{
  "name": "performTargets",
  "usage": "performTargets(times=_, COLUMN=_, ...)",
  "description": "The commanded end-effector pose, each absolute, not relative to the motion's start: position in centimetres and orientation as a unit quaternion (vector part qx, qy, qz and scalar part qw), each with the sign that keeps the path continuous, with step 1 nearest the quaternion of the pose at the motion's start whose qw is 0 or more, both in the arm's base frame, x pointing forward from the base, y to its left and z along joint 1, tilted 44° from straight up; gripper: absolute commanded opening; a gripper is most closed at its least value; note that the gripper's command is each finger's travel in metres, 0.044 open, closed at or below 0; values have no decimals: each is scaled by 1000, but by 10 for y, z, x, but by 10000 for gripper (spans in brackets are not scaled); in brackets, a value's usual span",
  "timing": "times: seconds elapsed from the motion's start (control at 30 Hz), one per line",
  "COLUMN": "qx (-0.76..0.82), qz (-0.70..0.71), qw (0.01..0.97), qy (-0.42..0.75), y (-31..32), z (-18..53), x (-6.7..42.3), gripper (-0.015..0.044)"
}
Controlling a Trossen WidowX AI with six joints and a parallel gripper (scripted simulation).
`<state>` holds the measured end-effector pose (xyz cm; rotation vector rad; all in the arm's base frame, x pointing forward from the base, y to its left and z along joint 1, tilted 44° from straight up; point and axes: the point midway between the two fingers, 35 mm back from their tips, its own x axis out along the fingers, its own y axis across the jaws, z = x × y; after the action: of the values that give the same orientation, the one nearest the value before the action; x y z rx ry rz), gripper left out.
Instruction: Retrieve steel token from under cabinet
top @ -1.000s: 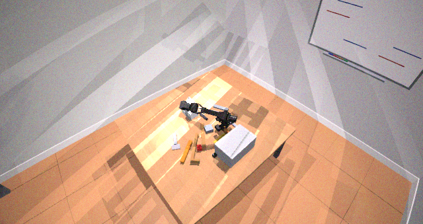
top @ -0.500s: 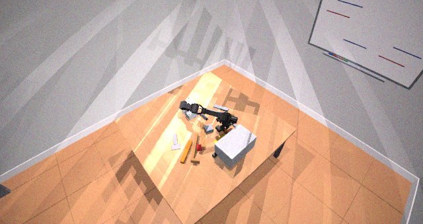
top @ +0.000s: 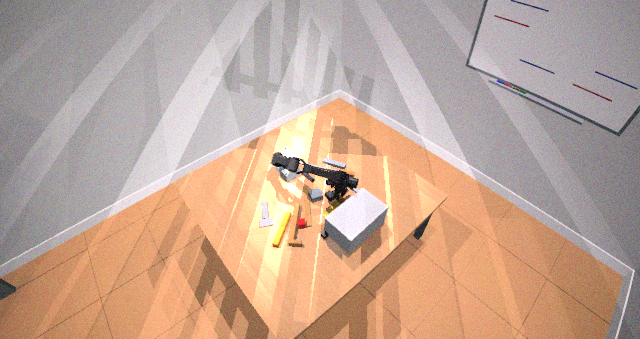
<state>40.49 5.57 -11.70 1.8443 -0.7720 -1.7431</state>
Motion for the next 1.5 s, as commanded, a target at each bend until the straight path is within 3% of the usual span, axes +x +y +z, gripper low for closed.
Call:
performTargets(times=0.0, qx=674, qz=-637, qw=239, qy=-287, y=49, z=-112, x=404, gripper=0)
performTargets(times=1.47, qx=674, qz=-637, qw=240, qy=-287, y=32, z=-97, x=394, gripper=0)
